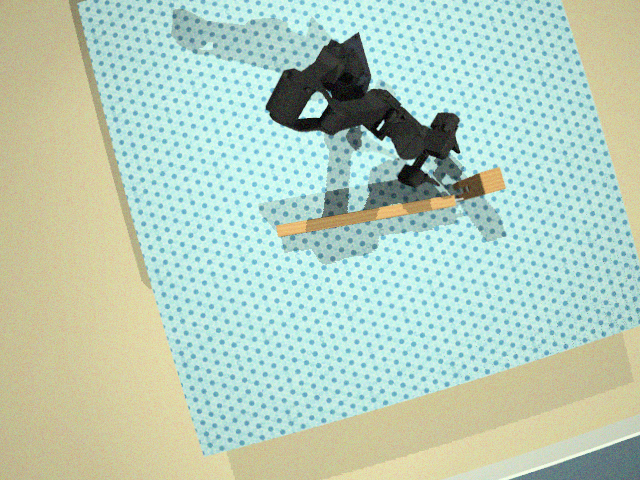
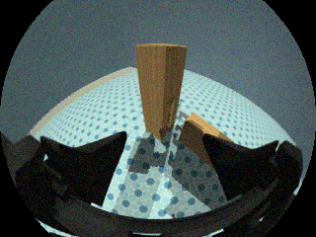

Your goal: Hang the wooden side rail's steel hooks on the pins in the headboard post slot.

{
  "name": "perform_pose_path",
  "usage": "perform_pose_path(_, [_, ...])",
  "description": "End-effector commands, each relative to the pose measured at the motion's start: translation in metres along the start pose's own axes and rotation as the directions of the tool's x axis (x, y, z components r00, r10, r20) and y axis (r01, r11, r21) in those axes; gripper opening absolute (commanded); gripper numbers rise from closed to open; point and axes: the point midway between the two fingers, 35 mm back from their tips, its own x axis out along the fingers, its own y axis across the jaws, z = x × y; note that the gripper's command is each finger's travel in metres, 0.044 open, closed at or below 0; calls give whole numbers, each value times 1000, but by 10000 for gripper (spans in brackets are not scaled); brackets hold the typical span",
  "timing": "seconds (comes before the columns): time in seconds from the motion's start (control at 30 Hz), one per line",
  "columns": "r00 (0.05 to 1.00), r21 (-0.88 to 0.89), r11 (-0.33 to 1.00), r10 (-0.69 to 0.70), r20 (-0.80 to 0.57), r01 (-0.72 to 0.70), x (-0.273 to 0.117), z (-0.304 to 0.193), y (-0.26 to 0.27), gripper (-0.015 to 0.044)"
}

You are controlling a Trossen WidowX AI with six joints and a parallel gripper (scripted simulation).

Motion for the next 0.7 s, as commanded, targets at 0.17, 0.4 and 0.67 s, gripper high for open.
perform_pose_path(0.17, [967, -155, 959, 217, -134, -236, -23, 43, -53, 440])
perform_pose_path(0.4, [959, -157, 953, 236, -155, -260, -27, 40, -52, 440])
perform_pose_path(0.67, [959, -157, 953, 236, -155, -260, -27, 40, -52, 440])
